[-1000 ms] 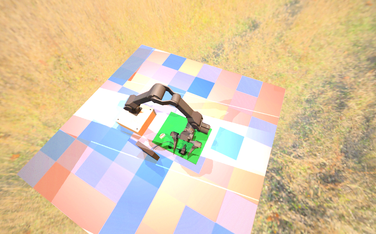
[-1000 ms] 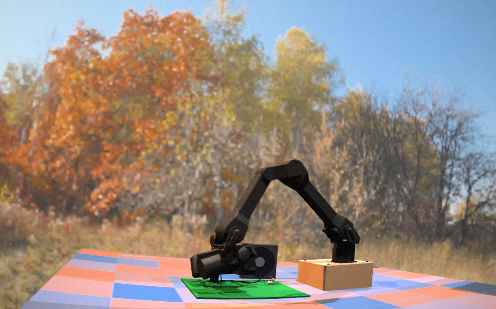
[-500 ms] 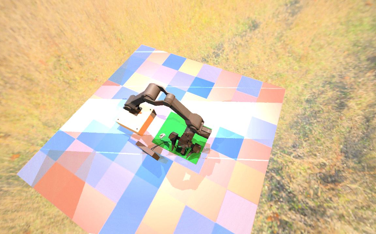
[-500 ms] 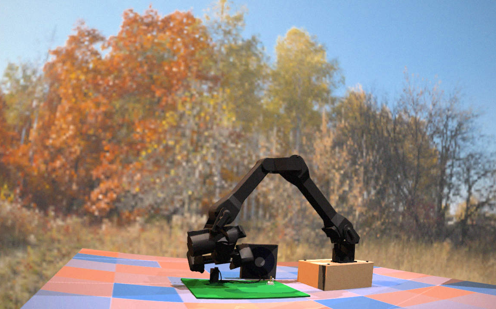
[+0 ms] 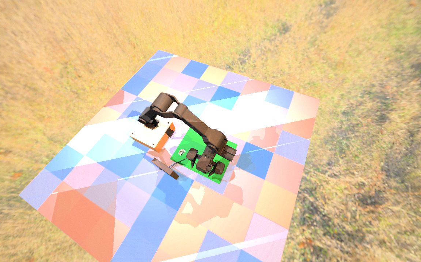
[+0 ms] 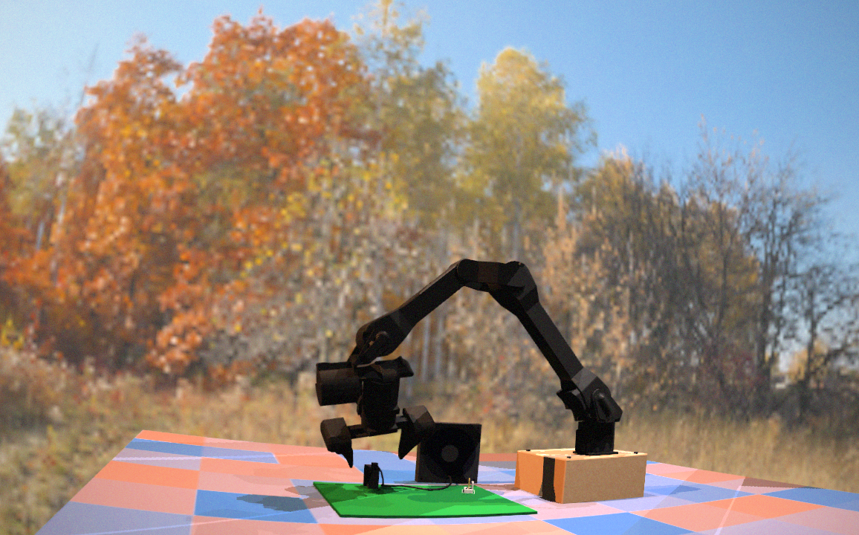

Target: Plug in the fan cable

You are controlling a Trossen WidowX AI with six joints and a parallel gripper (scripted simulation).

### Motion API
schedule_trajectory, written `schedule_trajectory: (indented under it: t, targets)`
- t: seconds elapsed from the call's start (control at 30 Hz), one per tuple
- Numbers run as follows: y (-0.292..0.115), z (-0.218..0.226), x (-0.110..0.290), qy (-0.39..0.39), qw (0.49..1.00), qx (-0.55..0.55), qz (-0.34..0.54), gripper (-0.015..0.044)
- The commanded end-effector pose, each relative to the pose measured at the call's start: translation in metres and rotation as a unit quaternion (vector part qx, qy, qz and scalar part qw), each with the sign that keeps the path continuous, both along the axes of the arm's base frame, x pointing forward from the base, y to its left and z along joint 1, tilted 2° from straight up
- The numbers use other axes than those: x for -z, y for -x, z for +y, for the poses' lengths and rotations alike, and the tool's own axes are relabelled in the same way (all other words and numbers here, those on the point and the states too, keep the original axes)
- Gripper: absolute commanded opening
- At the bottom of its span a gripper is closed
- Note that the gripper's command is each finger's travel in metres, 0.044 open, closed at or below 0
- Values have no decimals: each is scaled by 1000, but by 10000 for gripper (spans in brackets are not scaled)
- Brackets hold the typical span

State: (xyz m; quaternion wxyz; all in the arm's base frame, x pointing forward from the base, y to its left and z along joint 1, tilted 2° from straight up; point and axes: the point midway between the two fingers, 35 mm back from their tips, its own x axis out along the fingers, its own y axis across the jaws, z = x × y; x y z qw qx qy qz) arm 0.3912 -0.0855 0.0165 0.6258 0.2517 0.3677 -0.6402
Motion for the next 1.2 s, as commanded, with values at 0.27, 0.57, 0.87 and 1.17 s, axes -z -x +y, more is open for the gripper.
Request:
schedule_trajectory:
  t: [0.27, 0.57, 0.87, 1.17]
  targets:
    - [-3, 0, -25, -114, 993, -9, -3, 440]
    - [-4, 1, -46, -197, 980, -25, -15, 440]
    - [-4, 4, -71, -273, 960, -48, -38, 440]
    - [-2, 4, -77, -294, 953, -52, -43, 440]
